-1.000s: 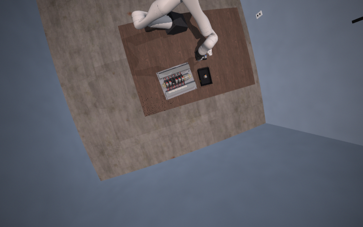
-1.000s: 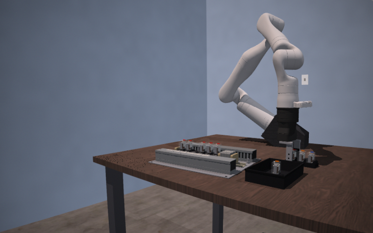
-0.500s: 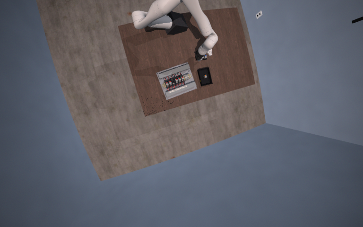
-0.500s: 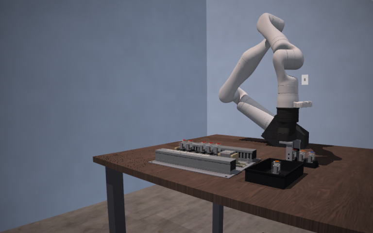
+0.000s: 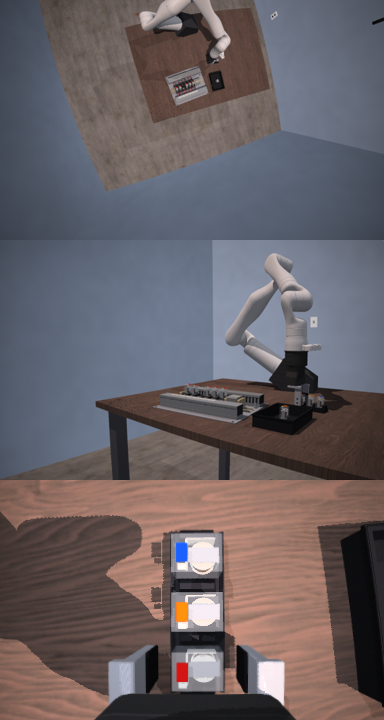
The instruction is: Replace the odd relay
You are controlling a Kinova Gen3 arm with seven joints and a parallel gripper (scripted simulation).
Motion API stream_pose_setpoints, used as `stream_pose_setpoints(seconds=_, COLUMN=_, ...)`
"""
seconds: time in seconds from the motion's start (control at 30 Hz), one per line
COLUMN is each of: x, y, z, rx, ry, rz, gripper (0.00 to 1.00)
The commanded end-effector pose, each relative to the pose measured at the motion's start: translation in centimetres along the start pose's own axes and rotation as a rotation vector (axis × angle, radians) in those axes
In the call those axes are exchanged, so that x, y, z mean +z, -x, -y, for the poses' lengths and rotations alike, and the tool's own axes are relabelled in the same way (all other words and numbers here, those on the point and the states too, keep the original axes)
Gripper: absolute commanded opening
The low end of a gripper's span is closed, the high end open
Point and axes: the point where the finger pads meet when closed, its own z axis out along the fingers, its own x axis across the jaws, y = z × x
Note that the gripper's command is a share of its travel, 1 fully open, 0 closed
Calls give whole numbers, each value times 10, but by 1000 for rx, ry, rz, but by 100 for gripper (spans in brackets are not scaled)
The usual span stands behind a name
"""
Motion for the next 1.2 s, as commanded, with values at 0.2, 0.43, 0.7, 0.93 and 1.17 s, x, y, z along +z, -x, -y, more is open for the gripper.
stream_pose_setpoints(seconds=0.2, x=-2, y=0, z=1, rx=-1, ry=-2, rz=1, gripper=100)
stream_pose_setpoints(seconds=0.43, x=-3, y=1, z=1, rx=-2, ry=-3, rz=2, gripper=100)
stream_pose_setpoints(seconds=0.7, x=-2, y=0, z=1, rx=-1, ry=-2, rz=0, gripper=100)
stream_pose_setpoints(seconds=0.93, x=-4, y=0, z=1, rx=-2, ry=-3, rz=2, gripper=100)
stream_pose_setpoints(seconds=1.17, x=-2, y=0, z=1, rx=0, ry=-2, rz=0, gripper=100)
